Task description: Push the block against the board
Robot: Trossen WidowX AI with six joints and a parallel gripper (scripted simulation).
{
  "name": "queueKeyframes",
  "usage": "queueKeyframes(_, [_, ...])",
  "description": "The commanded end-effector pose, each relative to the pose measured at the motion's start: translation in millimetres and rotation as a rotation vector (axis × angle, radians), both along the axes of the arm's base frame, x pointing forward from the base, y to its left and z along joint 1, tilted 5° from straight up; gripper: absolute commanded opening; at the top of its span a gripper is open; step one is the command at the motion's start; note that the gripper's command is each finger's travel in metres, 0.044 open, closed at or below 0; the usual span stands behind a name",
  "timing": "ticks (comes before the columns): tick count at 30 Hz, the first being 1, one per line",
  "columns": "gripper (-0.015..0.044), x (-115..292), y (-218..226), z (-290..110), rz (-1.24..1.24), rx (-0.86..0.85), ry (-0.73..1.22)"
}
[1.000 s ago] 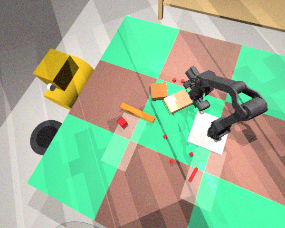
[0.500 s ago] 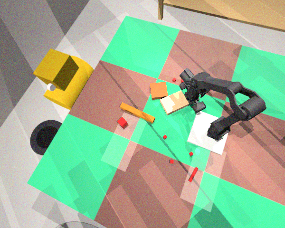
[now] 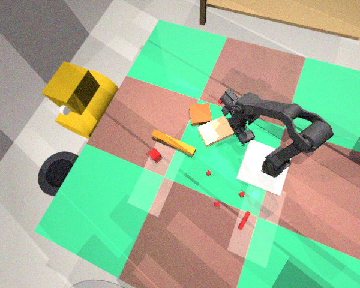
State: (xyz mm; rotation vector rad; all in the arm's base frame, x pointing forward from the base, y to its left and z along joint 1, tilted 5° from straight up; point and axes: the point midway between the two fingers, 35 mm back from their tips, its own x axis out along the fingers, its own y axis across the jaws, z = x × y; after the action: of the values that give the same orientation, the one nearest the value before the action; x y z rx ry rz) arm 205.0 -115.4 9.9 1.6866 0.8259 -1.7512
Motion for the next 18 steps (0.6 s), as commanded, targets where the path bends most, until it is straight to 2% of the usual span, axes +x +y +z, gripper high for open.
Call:
queueKeyframes(1, [0.0000, 6.9, 8.6, -2.5, 0.008, 0.017, -0.003])
queueKeyframes(18, [0.0000, -0.4, -3.6, -2.7, 0.008, 0.016, -0.002])
